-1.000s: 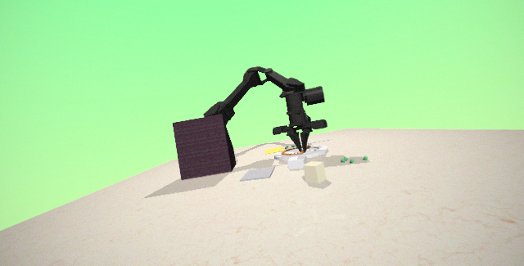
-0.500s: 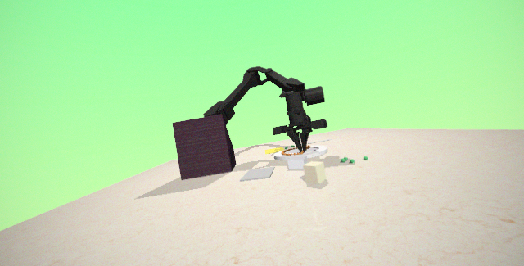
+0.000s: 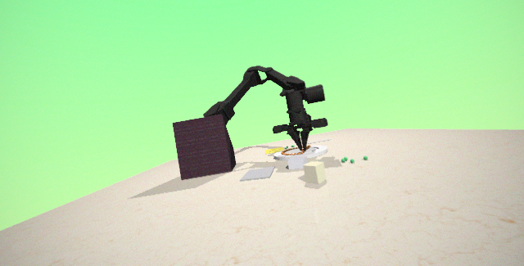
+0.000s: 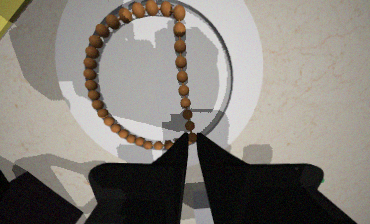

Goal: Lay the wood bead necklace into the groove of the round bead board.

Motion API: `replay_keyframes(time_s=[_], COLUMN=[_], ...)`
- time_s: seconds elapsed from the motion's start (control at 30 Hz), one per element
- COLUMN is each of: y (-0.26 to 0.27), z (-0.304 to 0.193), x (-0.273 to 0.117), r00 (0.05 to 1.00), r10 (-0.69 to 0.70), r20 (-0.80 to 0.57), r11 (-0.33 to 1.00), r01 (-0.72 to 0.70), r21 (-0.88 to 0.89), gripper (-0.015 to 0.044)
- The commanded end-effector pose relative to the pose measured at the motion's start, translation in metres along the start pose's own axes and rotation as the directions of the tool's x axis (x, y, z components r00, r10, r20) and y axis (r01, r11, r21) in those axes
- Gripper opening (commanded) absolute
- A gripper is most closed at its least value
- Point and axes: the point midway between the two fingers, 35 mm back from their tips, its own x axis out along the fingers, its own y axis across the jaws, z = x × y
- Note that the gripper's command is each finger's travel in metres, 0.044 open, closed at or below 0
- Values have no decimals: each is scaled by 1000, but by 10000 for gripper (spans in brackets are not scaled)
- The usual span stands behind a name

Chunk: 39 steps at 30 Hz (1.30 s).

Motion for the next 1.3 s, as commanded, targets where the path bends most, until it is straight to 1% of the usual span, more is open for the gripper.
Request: replay_keyframes(time_s=[0.0,0.4,0.93,0.97,1.27], y=[-7,-7,-7,-6,-6], z=[-3,-3,-3,-3,-3], x=[-2,7,-1,3,-2], r00=[1000,1000,1000,1000,1000], r10=[-4,-4,-4,-1,-4], r20=[1,1,1,0,1], r11=[1000,1000,1000,1000,1000], r01=[4,4,4,1,4], r21=[-3,-3,-3,-3,-3], gripper=[0,0,420,440,440])
